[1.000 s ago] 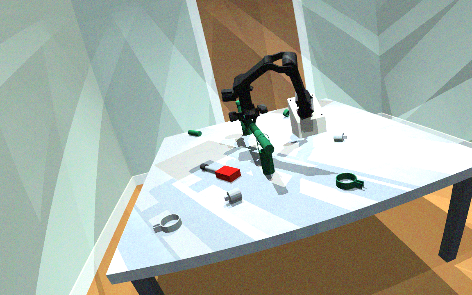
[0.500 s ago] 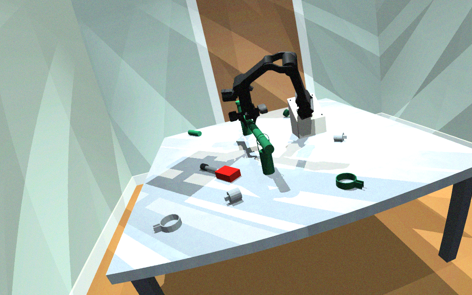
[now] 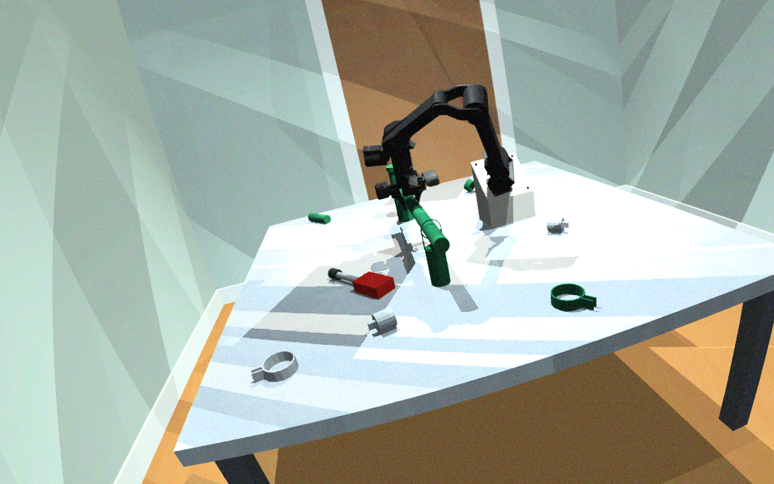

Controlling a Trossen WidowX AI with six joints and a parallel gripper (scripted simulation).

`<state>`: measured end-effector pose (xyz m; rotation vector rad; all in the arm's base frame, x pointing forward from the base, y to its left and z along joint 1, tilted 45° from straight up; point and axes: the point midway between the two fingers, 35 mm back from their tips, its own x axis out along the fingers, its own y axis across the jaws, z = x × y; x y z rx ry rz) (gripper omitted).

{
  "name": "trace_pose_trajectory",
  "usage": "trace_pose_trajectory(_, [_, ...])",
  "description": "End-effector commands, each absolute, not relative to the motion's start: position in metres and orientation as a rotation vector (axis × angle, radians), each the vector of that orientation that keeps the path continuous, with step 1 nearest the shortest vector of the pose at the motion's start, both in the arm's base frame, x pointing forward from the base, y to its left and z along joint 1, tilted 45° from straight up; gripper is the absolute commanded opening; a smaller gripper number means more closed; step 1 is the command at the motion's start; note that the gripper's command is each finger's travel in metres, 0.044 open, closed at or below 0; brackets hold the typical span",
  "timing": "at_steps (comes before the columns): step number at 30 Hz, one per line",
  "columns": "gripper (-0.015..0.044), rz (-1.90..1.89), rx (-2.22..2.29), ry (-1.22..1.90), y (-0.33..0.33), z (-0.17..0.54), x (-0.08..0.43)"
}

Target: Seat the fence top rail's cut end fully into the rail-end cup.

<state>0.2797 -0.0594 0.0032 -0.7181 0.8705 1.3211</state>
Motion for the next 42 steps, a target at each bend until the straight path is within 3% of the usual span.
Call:
trace_pose_trajectory(1, [0.0000,1.316,-0.726,0.881,-0.0628,0.0049,0.2791])
trace_pose_trajectory(42, [0.0000,1.325,-0.718,0.874,-0.0601,0.0037,0.2795])
